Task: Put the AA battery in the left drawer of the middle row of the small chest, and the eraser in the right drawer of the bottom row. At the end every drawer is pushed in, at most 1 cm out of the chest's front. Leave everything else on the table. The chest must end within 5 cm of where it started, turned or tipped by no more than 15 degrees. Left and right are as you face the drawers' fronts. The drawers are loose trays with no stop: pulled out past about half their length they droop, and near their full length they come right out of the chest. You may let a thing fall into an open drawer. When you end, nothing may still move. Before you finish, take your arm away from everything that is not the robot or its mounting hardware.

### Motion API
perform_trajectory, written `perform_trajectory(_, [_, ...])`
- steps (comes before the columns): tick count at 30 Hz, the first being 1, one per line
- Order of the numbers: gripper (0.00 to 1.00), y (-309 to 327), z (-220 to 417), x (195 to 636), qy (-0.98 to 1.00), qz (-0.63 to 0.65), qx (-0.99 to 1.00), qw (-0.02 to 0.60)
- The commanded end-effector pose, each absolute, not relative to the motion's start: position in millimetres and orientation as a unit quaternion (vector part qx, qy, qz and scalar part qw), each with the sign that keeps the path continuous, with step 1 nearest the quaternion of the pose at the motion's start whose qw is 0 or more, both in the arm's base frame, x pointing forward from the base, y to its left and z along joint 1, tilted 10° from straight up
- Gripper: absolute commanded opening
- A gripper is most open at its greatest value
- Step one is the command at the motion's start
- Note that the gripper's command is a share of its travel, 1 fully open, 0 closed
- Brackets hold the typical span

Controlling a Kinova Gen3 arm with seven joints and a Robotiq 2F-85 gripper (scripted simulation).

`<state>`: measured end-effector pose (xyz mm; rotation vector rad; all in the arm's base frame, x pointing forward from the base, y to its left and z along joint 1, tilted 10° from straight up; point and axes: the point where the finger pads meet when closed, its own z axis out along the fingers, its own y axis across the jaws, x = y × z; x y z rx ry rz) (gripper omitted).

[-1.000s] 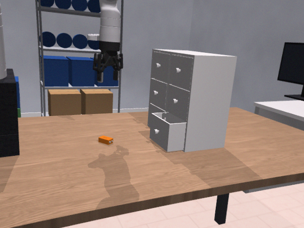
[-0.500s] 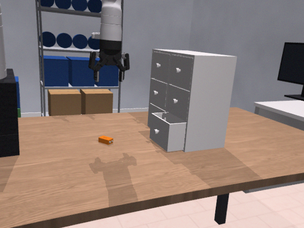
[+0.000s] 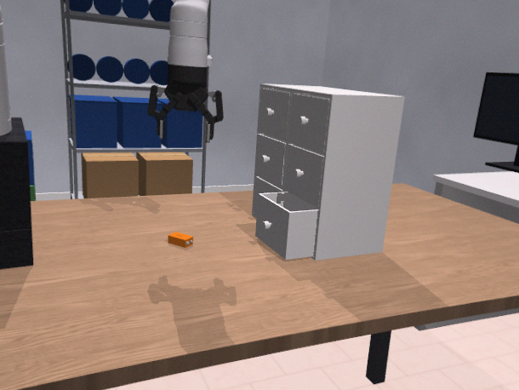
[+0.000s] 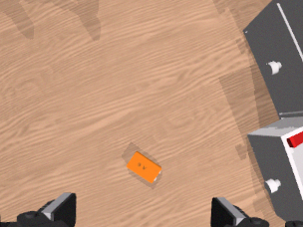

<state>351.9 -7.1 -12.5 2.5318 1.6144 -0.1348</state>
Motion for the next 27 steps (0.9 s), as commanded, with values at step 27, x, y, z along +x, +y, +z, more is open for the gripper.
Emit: perform_trajectory(27, [1.00, -67.8, 7.9, 313.5, 0.178, -0.015, 0.980, 0.085])
